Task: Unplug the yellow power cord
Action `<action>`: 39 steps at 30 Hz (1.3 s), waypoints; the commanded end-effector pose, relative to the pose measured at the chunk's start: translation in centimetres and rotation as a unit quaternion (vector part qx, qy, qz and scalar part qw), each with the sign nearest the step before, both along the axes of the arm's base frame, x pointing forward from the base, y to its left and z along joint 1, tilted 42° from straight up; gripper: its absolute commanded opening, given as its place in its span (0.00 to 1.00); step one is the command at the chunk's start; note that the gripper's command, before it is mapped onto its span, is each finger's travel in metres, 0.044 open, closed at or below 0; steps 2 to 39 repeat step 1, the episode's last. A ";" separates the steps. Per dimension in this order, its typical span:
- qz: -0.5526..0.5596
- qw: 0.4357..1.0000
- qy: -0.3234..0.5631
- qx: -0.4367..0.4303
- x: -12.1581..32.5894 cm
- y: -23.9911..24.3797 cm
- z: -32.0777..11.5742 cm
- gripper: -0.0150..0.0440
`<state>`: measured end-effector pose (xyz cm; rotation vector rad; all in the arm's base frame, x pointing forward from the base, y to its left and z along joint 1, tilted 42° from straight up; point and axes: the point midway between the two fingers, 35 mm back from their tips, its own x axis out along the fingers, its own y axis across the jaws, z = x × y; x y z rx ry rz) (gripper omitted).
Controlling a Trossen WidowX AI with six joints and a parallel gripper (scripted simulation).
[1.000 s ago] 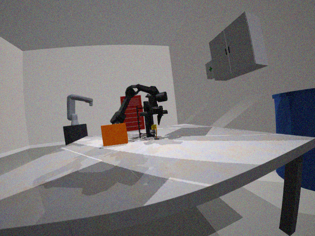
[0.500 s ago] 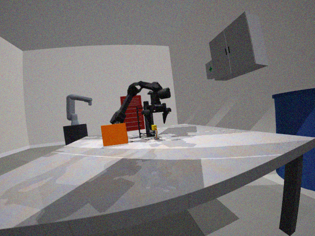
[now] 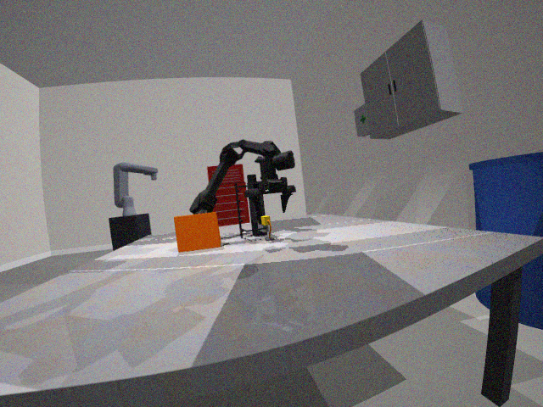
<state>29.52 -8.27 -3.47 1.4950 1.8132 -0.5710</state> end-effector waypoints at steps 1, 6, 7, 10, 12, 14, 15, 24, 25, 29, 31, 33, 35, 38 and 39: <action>0.002 1.000 0.001 -0.001 -0.1 -0.1 0.0 1.00; 0.002 1.000 0.001 -0.001 -0.1 -0.1 0.0 1.00; 0.002 1.000 0.001 -0.001 -0.1 -0.1 0.0 1.00; 0.002 1.000 0.001 -0.001 -0.1 -0.1 0.0 1.00; 0.002 1.000 0.001 -0.001 -0.1 -0.1 0.0 1.00; 0.002 1.000 0.001 -0.001 -0.1 -0.1 0.0 1.00; 0.002 1.000 0.001 -0.001 -0.1 -0.1 0.0 1.00; 0.002 1.000 0.001 -0.001 -0.1 -0.1 0.0 1.00; 0.002 1.000 0.001 -0.001 -0.1 -0.1 0.0 1.00; 0.002 1.000 0.001 -0.001 -0.1 -0.1 0.0 1.00; 0.002 1.000 0.001 -0.001 -0.1 -0.1 0.0 1.00; 0.002 1.000 0.001 -0.001 -0.1 -0.1 0.0 1.00; 0.002 1.000 0.001 -0.001 -0.1 -0.1 0.0 1.00; 0.002 1.000 0.001 -0.001 -0.1 -0.1 0.0 1.00; 0.002 1.000 0.001 -0.001 -0.1 -0.1 0.0 1.00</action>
